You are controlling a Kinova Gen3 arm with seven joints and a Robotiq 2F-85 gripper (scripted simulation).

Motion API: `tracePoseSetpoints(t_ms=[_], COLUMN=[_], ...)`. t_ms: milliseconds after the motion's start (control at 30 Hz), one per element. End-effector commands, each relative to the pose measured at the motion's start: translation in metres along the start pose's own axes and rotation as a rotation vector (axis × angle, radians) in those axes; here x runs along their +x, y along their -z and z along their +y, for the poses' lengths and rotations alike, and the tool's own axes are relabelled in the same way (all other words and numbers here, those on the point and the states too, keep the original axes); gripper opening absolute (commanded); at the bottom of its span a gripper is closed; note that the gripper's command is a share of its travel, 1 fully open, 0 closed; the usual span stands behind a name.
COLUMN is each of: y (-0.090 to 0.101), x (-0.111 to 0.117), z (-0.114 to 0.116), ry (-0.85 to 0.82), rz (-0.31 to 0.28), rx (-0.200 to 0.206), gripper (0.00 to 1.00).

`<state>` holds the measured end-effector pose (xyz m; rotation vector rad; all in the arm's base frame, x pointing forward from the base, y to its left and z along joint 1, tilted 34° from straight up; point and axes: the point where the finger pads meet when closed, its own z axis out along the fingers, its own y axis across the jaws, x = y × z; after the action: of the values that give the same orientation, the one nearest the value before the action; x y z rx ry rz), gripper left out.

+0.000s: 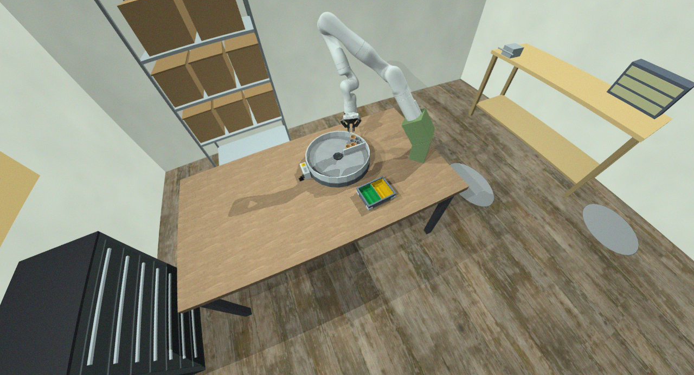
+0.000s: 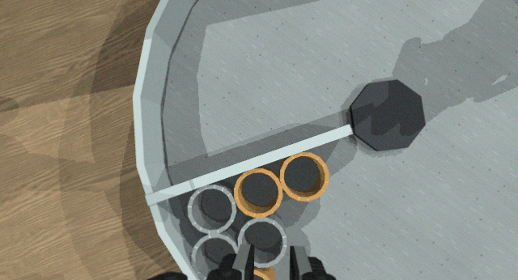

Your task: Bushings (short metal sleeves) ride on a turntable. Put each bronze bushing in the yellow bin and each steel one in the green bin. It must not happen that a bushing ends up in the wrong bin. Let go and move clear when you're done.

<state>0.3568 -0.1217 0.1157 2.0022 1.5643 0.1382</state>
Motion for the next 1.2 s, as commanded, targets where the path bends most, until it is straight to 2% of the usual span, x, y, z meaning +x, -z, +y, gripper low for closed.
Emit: tracePoseSetpoints(t_ms=[0, 133, 267, 1167], y=[-0.013, -0.019, -0.043, -0.042], x=[-0.015, -0.022, -0.05, -0.048], z=[-0.003, -0.003, -0.003, -0.001], ry=[0.032, 0.098, 0.36, 0.364], rz=[0.003, 0.003, 0.004, 0.006], rx=[0.007, 0.007, 0.007, 0.002], gripper=[0.19, 0.19, 0.19, 0.18])
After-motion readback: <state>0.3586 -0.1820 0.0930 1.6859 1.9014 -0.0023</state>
